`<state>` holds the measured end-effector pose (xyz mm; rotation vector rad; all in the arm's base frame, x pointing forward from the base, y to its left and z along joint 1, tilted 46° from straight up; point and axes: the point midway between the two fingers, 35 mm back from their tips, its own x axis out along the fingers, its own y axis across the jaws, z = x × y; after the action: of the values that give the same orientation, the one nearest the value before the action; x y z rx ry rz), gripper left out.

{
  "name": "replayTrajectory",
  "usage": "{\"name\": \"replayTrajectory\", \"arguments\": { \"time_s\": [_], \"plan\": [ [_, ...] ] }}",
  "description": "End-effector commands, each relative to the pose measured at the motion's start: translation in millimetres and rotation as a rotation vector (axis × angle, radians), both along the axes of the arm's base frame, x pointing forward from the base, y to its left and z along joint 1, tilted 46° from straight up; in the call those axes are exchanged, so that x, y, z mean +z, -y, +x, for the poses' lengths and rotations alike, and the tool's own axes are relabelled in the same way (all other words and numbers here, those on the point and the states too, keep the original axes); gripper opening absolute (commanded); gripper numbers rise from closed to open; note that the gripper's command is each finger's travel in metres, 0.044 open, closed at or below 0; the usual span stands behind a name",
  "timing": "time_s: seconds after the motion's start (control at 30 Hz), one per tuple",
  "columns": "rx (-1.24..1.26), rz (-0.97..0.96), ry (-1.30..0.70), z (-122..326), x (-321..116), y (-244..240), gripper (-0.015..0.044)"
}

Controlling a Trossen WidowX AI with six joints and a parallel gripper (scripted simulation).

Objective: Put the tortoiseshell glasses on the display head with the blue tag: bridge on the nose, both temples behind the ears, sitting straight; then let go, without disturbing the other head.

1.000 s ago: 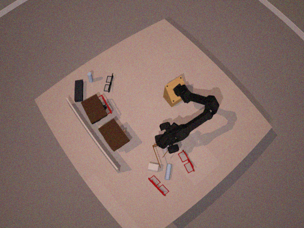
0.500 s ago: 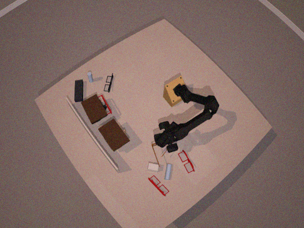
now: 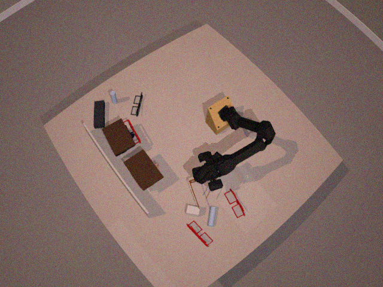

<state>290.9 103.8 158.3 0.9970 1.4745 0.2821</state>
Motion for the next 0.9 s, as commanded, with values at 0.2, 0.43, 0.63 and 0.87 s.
{"name": "replayTrajectory", "arguments": {
  "time_s": [0.2,0.43,0.63,0.87],
  "plan": [
    [-0.001,0.0,-0.01,3.5,-9.9,7.5,0.0],
    [-0.001,-0.001,-0.01,6.1,-13.3,11.3,0.0],
    [-0.001,-0.001,-0.01,8.5,-15.8,14.2,0.0],
    [-0.001,-0.001,-0.01,11.4,-18.3,17.2,0.0]
  ]
}}
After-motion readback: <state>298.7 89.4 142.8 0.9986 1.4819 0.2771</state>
